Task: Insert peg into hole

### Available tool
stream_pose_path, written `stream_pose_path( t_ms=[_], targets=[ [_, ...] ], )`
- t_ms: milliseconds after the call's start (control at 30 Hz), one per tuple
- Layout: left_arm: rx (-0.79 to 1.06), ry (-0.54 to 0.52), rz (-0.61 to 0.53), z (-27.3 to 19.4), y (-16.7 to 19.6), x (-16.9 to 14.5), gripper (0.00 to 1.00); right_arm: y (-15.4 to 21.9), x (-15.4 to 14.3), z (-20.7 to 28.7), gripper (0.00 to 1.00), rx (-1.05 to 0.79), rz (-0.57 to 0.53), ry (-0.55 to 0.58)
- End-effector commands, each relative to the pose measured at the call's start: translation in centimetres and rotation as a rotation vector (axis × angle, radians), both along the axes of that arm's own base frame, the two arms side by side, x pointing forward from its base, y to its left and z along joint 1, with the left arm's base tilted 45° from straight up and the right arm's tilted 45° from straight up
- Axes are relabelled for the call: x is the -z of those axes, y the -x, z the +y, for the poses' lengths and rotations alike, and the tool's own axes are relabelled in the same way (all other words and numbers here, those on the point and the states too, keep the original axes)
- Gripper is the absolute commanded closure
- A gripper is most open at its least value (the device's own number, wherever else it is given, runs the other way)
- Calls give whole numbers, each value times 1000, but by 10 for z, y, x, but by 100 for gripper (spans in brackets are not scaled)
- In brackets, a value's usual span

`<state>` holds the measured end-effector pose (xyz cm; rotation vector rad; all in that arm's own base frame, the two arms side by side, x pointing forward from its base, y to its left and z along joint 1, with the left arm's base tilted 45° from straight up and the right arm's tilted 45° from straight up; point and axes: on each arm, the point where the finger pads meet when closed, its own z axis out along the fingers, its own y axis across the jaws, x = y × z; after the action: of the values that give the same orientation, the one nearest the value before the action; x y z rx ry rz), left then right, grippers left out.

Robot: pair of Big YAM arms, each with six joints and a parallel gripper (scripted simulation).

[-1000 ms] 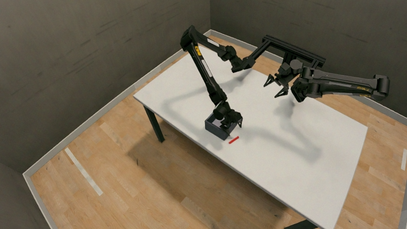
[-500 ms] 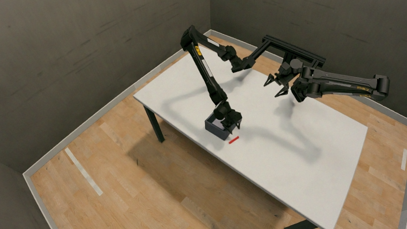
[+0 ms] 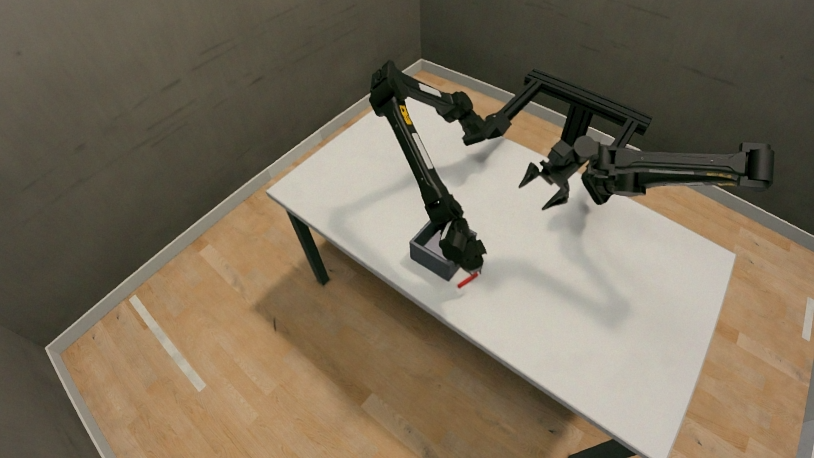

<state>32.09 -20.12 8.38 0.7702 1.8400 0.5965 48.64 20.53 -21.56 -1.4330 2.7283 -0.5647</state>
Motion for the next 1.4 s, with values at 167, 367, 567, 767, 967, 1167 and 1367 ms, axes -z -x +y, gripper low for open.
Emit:
stream_pose_path(
  t_ms=[167, 367, 567, 767, 967, 1167, 1367],
  targets=[
    [3, 2, -23, 2, -11, -1, 0, -23, 7, -1, 75, 457, -43, 60],
    [0, 11, -28, 1, -12, -3, 0, -30, 11, -6, 75, 733, -108, 157],
    [0, 11, -28, 1, -12, -3, 0, -37, 11, -11, 75, 958, -196, 264],
    [0, 11, -28, 1, -12, -3, 0, -38, 9, -10, 75, 1096, -279, 336],
    [0, 11, -28, 1, -12, -3, 0, -45, 2, -21, 75, 1287, -433, 458],
    [12, 19, -35, -8, -13, -9, 0, -48, -3, -23, 75, 1350, -514, 523],
    [12, 19, -35, -8, -13, -9, 0, -50, -3, -22, 75, 1350, -530, 532]
  ],
)
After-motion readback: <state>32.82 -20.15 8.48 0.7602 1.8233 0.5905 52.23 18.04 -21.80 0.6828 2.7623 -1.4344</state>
